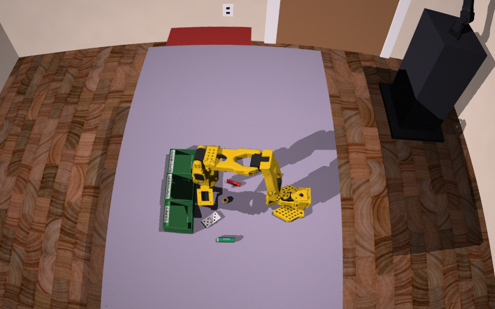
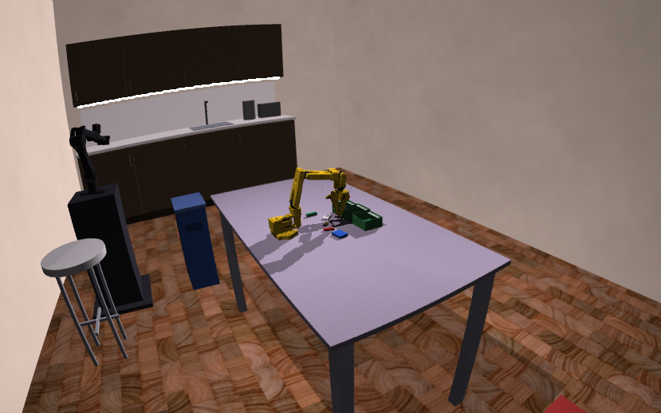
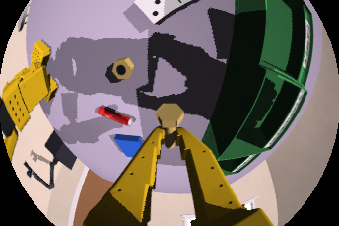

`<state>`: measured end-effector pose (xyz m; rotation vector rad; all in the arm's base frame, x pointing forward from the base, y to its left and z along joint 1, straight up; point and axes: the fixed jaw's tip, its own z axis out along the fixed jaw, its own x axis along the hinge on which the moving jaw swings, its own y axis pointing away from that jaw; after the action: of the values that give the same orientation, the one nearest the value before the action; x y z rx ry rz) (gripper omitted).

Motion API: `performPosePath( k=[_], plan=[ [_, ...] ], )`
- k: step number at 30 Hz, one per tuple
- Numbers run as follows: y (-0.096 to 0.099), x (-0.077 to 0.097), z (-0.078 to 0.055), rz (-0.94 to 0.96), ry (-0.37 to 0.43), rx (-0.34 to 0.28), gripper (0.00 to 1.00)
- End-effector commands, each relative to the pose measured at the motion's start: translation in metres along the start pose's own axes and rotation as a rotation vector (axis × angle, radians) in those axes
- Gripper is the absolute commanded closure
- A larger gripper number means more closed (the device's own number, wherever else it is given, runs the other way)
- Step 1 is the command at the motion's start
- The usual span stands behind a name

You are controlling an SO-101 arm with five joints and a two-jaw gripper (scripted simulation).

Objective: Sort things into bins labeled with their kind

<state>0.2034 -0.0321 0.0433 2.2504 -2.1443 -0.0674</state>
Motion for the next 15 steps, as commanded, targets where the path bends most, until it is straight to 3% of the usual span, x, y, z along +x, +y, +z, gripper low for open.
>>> performPosePath(
  k=[1, 15],
  plan=[
    [-0.007, 0.003, -0.014, 0.001, 0.013, 0.072, 1.00],
    [-0.015, 0.014, -0.021, -0.142, 0.022, 0.083, 1.00]
  ],
)
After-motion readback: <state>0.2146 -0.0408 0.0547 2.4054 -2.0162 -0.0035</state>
